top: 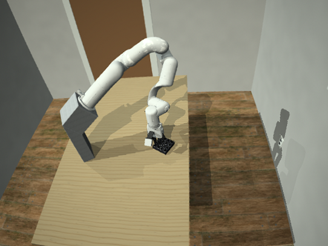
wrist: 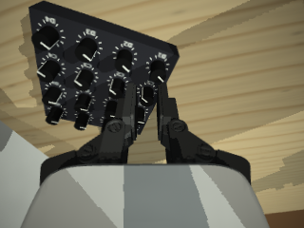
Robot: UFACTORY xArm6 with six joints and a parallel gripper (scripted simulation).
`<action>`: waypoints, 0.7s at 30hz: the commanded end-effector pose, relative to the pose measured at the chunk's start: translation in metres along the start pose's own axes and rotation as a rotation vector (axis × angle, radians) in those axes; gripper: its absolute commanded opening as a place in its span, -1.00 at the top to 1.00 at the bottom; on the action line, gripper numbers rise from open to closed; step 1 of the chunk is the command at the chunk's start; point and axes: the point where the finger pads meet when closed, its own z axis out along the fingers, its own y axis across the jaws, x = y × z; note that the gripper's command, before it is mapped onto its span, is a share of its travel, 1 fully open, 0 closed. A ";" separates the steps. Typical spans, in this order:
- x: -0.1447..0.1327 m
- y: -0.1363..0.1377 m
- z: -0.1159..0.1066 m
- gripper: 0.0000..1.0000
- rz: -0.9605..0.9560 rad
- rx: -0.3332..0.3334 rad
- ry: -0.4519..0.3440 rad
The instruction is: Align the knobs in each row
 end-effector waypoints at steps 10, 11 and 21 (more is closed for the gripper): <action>0.000 0.000 -0.003 0.61 0.000 0.001 0.000; 0.000 0.000 -0.003 0.61 0.000 0.001 0.000; 0.000 0.000 -0.027 0.61 0.000 0.001 0.000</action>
